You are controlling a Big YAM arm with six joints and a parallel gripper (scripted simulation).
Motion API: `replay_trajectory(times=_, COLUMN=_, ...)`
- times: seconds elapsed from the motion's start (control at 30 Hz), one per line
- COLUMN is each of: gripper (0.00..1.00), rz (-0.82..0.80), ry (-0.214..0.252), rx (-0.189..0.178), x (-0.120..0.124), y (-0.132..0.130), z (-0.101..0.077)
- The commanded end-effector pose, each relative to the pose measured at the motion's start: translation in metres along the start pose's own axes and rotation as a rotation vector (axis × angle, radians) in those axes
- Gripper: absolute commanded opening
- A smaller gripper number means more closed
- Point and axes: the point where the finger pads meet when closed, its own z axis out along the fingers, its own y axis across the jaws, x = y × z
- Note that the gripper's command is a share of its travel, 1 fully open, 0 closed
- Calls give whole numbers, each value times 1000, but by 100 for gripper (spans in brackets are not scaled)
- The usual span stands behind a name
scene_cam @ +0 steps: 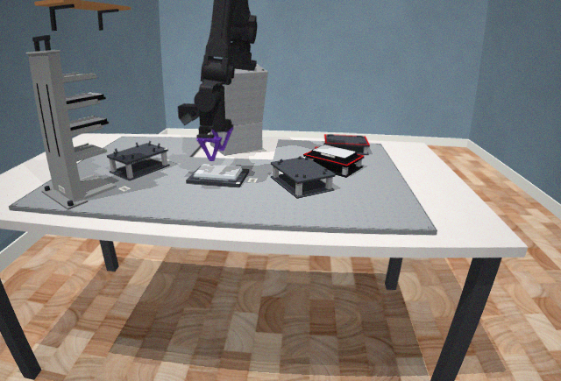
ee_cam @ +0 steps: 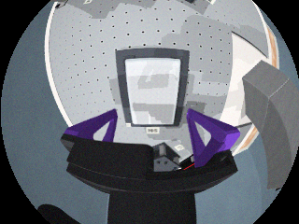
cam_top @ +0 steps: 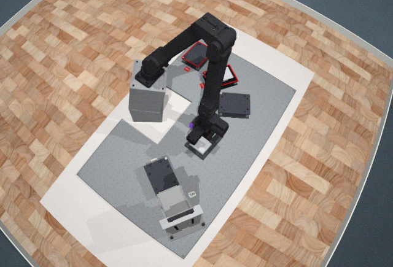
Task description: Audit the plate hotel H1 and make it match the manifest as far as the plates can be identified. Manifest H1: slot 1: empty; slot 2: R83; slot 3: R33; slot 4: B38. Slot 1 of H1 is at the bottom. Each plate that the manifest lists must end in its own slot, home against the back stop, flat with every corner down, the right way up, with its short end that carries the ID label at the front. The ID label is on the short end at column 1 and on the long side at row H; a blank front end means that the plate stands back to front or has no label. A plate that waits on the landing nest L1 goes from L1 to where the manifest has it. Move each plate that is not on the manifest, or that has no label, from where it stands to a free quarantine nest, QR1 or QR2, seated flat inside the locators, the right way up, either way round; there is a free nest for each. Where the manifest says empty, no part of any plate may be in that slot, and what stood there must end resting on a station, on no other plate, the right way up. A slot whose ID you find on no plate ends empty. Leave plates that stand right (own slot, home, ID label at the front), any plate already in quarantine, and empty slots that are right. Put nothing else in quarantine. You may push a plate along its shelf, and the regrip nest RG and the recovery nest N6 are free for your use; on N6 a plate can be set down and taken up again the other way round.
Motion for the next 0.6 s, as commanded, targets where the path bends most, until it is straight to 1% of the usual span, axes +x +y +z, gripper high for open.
replay_trajectory(times=0.0, gripper=100, rz=-6, ry=0, rx=-10, x=-2, y=3, z=-16)
replay_trajectory(times=0.2, gripper=100, rz=-3, ry=-1, rx=-11, x=-3, y=1, z=-32)
replay_trajectory(times=0.27, gripper=100, rz=-3, ry=-1, rx=-11, x=-3, y=1, z=-32)
replay_trajectory(times=0.3, gripper=100, rz=-20, ry=2, rx=-9, x=3, y=1, z=-34)
replay_trajectory(times=0.43, gripper=100, rz=-3, ry=-1, rx=-11, x=-3, y=1, z=-45)
replay_trajectory(times=0.57, gripper=100, rz=-8, ry=0, rx=-11, x=-1, y=1, z=-56)
